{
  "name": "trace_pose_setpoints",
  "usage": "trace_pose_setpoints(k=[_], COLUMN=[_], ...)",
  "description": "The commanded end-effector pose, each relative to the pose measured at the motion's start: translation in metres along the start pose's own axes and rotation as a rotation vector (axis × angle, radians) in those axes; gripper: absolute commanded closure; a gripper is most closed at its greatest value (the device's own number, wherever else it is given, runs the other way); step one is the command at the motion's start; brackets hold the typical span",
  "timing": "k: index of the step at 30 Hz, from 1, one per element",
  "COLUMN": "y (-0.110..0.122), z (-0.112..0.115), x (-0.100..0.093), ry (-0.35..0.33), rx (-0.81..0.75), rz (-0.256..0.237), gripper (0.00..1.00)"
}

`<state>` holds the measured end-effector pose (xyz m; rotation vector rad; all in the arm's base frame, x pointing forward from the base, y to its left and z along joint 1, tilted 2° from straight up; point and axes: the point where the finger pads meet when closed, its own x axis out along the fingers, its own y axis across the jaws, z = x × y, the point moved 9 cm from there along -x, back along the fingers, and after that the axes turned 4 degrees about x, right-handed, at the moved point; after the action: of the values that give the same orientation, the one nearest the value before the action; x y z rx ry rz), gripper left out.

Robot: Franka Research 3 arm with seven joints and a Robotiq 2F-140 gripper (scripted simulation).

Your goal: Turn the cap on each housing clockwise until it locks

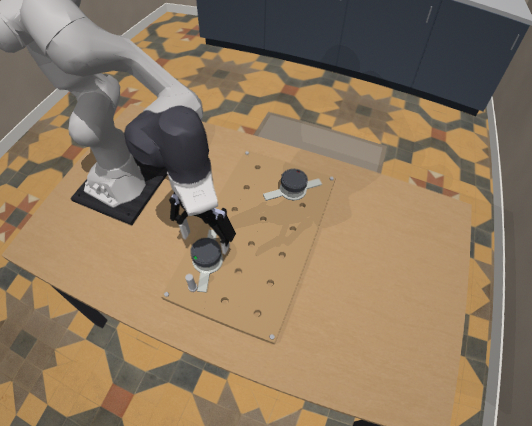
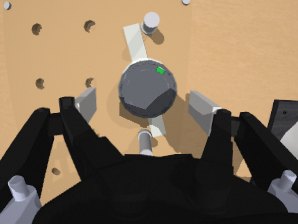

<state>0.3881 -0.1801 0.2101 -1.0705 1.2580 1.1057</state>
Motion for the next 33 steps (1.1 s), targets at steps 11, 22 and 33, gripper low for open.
trace_pose_setpoints(k=[11, 22, 33], y=[0.004, 0.004, 0.007], z=[0.000, 0.000, 0.001], x=[-0.014, -0.015, -0.018], ry=[0.003, 0.003, 0.015], rx=[0.015, -0.001, -0.520], rz=[0.016, 0.016, 0.000], gripper=[0.22, 0.22, 0.22])
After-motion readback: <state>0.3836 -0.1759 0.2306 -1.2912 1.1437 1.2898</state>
